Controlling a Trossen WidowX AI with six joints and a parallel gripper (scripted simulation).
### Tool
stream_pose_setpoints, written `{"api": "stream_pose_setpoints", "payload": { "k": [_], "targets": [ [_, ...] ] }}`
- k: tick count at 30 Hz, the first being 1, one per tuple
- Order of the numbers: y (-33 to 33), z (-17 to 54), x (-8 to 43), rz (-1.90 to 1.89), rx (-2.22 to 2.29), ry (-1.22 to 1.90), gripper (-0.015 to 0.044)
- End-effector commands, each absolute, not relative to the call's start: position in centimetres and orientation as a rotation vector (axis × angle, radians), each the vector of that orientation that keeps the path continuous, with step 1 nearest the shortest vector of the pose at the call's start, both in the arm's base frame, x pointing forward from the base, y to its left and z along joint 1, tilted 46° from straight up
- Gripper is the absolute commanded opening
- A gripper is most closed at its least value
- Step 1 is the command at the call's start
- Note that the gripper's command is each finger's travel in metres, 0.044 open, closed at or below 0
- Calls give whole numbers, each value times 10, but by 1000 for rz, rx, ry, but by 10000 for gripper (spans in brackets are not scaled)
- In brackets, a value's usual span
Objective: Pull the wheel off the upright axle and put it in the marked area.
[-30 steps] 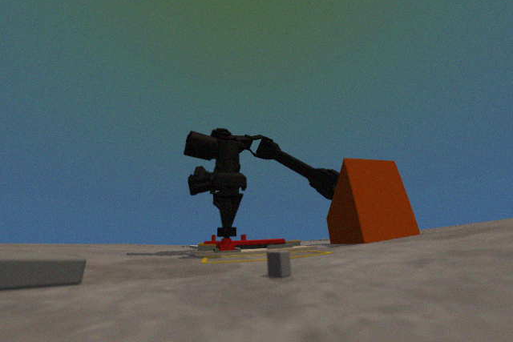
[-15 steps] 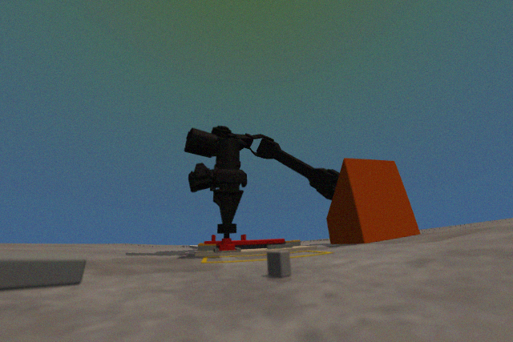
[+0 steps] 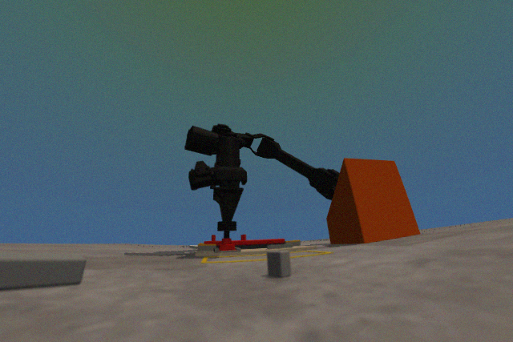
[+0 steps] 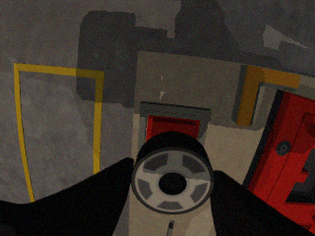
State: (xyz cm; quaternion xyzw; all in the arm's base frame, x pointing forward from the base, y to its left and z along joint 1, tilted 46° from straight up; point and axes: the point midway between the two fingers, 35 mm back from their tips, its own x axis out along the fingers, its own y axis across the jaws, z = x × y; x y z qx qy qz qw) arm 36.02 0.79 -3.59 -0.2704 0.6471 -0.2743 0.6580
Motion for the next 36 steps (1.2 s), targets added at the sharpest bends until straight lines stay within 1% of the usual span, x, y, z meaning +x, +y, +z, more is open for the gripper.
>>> {"api": "stream_pose_setpoints", "payload": {
  "k": [1, 36],
  "targets": [
    [12, -33, 361, -616, -608, 1460, 0],
    [20, -25, 360, -617, -610, 1461, 0]
  ]
}}
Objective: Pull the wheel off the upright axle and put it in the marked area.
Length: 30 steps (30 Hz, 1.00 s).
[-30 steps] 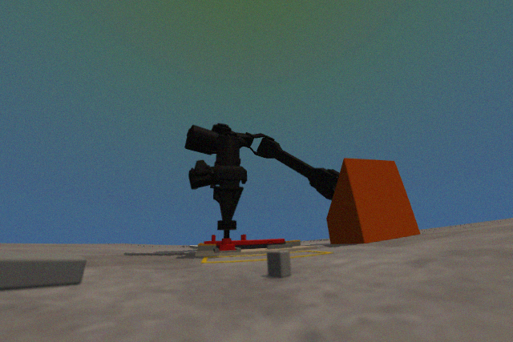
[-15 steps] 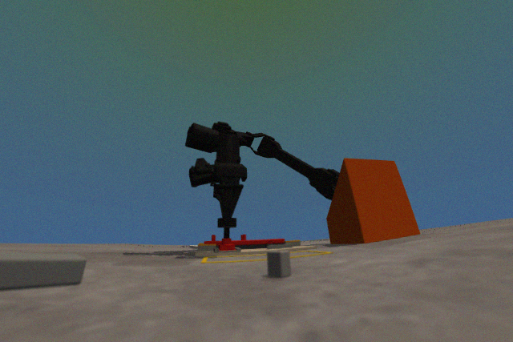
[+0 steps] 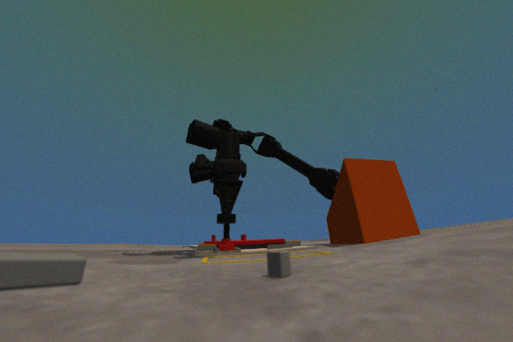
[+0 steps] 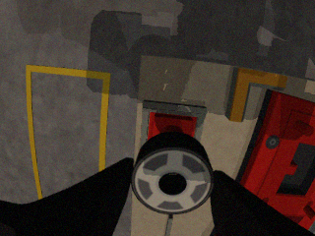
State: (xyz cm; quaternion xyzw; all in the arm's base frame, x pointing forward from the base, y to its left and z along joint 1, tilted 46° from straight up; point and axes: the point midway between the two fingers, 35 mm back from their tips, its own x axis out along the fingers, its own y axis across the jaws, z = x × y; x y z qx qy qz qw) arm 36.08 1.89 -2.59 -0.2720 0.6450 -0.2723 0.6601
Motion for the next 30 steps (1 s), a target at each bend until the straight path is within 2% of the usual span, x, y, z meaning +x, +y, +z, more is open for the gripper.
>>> {"api": "stream_pose_setpoints", "payload": {
  "k": [1, 22, 30],
  "targets": [
    [20, -25, 360, -617, -610, 1461, 0],
    [47, 2, 359, -615, -610, 1462, 0],
    [61, -17, 351, -608, -613, 1462, 0]
  ]
}}
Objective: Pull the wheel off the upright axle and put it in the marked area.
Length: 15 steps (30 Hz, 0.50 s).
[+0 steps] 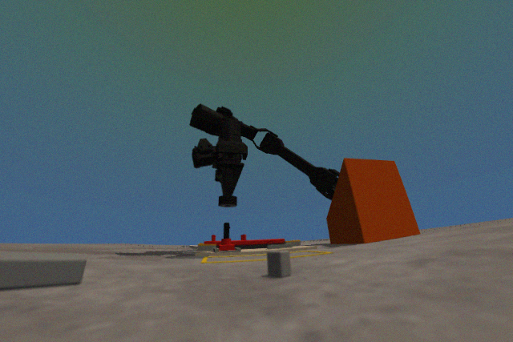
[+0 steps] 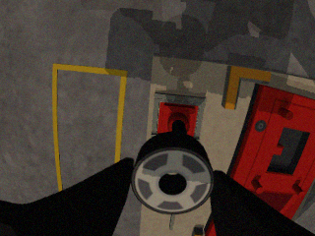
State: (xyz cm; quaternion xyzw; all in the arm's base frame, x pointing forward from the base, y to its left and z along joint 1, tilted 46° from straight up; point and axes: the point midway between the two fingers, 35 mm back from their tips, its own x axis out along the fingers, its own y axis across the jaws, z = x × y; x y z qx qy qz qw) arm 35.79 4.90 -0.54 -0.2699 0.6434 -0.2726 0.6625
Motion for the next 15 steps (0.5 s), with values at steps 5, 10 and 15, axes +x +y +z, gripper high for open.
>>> {"api": "stream_pose_setpoints", "payload": {
  "k": [5, 10, 15],
  "targets": [
    [79, -33, 339, -605, -609, 1463, 0],
    [96, -47, 326, -606, -605, 1462, 0],
    [112, -62, 312, -608, -605, 1464, 0]
  ]
}}
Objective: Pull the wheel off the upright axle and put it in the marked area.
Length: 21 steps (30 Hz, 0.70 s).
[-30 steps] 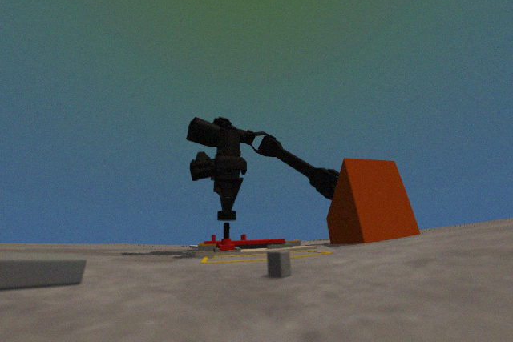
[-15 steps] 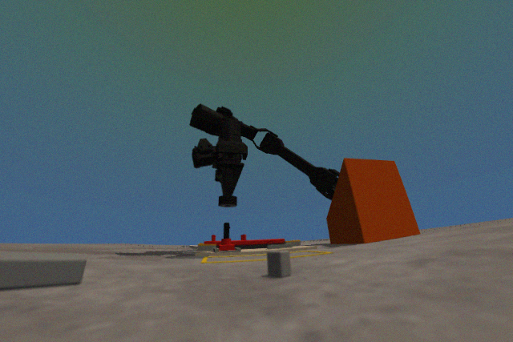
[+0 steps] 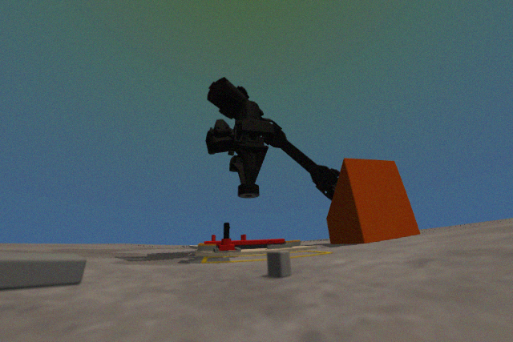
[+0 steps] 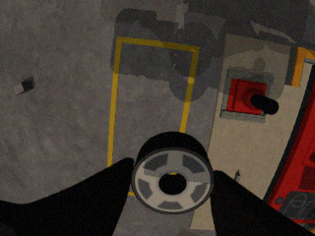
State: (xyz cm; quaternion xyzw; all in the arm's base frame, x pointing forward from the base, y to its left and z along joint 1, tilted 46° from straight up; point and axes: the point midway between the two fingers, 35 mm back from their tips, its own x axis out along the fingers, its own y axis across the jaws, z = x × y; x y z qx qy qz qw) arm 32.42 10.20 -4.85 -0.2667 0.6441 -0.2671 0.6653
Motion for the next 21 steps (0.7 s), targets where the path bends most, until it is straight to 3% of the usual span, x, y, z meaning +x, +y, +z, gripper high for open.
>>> {"api": "stream_pose_setpoints", "payload": {
  "k": [1, 21],
  "targets": [
    [115, -65, 309, -609, -605, 1464, 0],
    [97, -91, 306, -610, -606, 1464, 0]
  ]
}}
